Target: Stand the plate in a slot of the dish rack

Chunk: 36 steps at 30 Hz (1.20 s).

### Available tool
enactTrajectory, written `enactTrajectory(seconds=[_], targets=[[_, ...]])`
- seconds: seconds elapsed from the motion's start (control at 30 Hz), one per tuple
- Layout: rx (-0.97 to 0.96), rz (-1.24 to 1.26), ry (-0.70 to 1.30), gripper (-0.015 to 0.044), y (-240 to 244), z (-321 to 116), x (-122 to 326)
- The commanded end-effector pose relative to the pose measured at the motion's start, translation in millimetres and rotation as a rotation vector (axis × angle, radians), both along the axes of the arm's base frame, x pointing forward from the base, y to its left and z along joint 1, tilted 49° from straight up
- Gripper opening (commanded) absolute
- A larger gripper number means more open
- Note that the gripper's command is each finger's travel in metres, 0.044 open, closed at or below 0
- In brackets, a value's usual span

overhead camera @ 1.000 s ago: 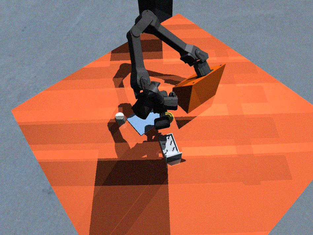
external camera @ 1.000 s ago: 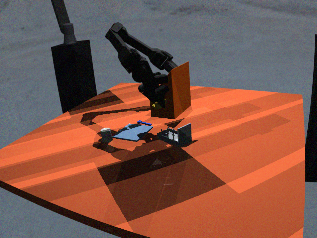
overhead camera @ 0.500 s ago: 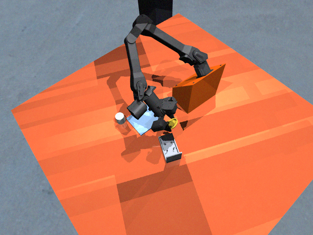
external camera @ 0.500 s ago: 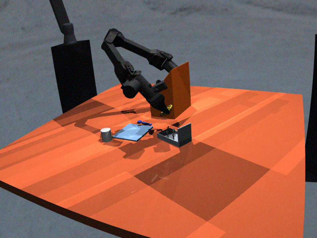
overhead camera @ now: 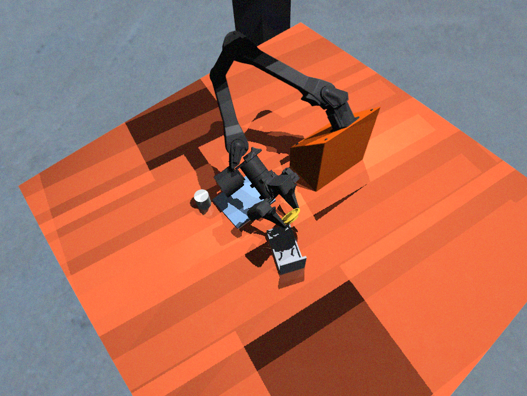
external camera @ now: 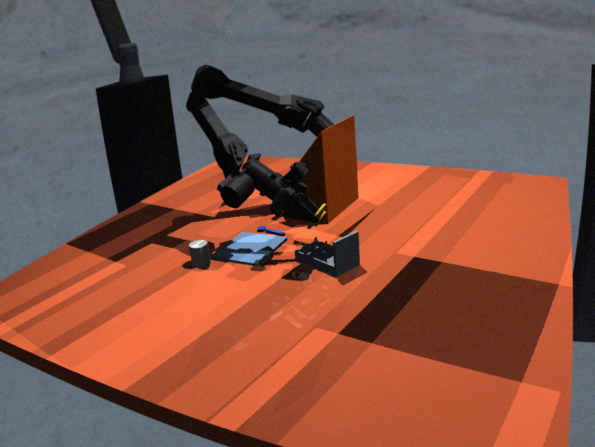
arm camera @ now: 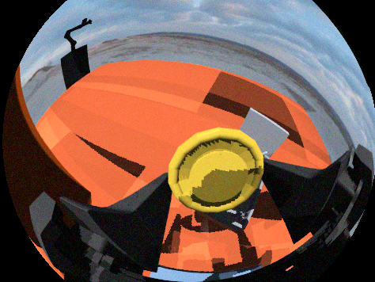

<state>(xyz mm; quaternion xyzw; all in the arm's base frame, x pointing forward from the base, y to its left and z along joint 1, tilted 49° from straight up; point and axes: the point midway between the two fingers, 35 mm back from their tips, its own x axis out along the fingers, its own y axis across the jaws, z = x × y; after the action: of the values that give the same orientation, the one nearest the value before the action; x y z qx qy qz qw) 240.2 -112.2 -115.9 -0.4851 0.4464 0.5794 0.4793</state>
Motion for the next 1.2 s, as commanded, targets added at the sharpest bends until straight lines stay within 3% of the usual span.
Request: enactTrajectory(seconds=[0.0, 0.67, 1.17], targets=[[0.064, -0.053, -0.066, 0.0, -2, -3, 0], [0.283, -0.318, -0.455, 0.0, -33, 6, 2], [0.281, -0.33, -0.462, 0.0, -28, -4, 9]])
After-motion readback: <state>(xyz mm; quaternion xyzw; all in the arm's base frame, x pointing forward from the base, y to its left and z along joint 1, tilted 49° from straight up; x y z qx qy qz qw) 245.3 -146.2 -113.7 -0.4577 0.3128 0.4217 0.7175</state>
